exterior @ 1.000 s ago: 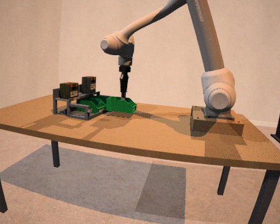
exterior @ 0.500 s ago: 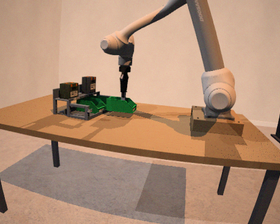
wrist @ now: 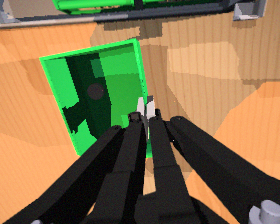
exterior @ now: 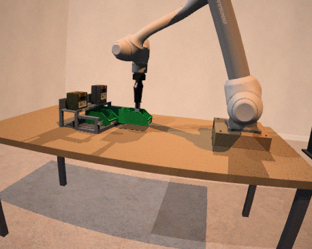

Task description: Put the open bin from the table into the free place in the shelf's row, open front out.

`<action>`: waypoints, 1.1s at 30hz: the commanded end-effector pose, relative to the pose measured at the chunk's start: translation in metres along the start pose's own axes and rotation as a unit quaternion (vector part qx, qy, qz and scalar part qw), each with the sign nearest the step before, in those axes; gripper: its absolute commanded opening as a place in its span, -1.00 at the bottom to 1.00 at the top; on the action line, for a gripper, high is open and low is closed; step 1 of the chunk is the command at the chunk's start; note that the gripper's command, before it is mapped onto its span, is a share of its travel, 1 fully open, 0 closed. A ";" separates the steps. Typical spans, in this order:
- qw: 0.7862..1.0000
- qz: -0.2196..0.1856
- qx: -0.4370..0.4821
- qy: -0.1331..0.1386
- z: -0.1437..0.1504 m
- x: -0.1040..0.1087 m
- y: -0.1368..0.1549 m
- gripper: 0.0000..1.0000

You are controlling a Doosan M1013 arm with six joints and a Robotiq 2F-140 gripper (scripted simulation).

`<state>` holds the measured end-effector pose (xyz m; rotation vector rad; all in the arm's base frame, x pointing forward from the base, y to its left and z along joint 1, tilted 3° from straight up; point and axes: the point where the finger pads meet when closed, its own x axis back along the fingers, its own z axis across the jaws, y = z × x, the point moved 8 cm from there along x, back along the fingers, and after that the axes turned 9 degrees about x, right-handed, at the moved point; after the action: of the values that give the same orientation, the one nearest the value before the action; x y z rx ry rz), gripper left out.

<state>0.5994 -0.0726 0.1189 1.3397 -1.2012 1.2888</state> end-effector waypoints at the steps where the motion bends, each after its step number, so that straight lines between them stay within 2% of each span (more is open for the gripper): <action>1: 1.000 0.000 0.000 0.000 0.000 0.000 0.000 -1.00; 19: 1.000 0.000 -0.003 0.000 -0.008 0.000 -0.001 -1.00; 33: 1.000 0.000 -0.021 0.000 -0.044 -0.001 -0.006 -1.00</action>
<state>0.5998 -0.0337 0.1201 1.3145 -1.2189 1.2618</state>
